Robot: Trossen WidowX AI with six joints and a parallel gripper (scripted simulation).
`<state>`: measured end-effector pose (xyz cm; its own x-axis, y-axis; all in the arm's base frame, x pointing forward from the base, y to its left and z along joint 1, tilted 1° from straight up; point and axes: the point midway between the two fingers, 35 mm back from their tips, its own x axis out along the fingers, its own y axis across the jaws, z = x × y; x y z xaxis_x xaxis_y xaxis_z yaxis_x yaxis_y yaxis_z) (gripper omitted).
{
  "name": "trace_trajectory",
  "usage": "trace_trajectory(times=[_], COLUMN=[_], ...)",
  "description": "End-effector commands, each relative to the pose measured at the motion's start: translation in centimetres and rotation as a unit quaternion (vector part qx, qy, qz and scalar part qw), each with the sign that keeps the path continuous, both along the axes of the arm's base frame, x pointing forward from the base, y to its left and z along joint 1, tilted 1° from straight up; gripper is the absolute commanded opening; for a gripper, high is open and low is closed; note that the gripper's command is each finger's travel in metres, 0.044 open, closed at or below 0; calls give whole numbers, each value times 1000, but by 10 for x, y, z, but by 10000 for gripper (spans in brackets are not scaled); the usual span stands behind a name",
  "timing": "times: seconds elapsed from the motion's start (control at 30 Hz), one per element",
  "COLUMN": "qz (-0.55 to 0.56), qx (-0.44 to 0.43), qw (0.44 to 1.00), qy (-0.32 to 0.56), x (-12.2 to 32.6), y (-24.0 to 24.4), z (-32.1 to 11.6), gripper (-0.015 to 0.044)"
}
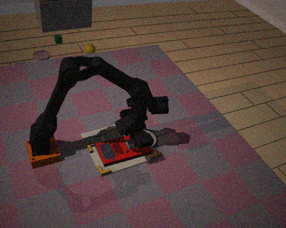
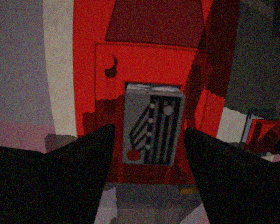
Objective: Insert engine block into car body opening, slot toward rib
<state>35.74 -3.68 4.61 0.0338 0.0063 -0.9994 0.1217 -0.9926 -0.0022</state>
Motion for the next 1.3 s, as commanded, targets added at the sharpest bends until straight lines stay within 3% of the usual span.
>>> trace_trajectory(times=[0.0, 0.2, 0.77, 1.27], qz=[0, 0, -1, -1], qx=[0, 0, 2, 2], qw=[1000, 1000, 1000, 1000], qy=[0, 0, -1, -1], x=[0, 0, -1, -1], y=[0, 0, 1, 1], z=[0, 0, 14, 14], gripper=[290, 440, 440, 46])
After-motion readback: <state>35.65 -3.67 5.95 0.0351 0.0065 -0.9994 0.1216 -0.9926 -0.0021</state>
